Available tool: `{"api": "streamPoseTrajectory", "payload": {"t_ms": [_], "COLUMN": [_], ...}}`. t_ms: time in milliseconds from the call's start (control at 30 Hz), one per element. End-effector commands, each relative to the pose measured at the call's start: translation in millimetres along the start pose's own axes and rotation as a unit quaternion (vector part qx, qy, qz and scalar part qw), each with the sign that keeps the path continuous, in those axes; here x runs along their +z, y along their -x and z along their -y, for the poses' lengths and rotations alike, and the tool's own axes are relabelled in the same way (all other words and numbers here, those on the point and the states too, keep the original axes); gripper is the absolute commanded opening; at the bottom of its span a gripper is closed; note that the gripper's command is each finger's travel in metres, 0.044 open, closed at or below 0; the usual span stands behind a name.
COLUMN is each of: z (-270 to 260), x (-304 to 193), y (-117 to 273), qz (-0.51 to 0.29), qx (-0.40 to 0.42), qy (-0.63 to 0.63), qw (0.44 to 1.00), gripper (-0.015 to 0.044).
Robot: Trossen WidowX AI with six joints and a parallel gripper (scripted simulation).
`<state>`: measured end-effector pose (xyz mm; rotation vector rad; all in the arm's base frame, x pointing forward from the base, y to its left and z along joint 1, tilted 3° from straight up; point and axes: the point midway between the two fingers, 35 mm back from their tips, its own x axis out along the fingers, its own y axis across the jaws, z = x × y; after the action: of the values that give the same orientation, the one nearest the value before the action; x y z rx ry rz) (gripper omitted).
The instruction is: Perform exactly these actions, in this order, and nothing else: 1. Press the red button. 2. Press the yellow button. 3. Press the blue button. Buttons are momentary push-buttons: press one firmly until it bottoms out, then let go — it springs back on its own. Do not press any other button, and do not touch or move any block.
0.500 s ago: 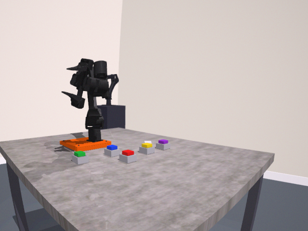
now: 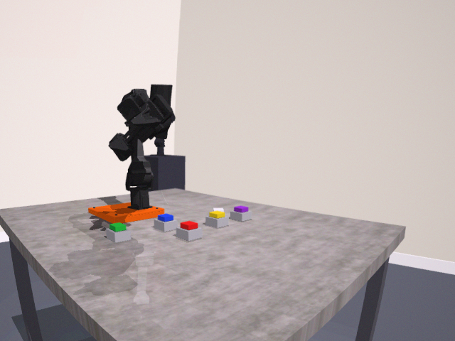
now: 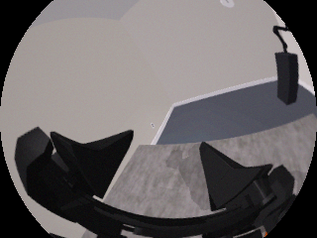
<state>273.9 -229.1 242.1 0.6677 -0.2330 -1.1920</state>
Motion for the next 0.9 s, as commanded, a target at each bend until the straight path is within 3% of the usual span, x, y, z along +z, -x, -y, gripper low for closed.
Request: {"api": "streamPoseTrajectory", "payload": {"t_ms": [0,333,700,867], "z": [-17,-9,6,6], "x": [-81,-141,-159,-159], "y": [2,44,114,118], "qz": [-0.219,-0.435,-0.619,-0.627], "qx": [0.015,0.068,0.142,0.145], "qy": [0.287,0.501,0.595,0.596], "qw": [0.932,0.745,0.493,0.481], "gripper": [0.0400,0.0400,0.0400,0.0400]}}
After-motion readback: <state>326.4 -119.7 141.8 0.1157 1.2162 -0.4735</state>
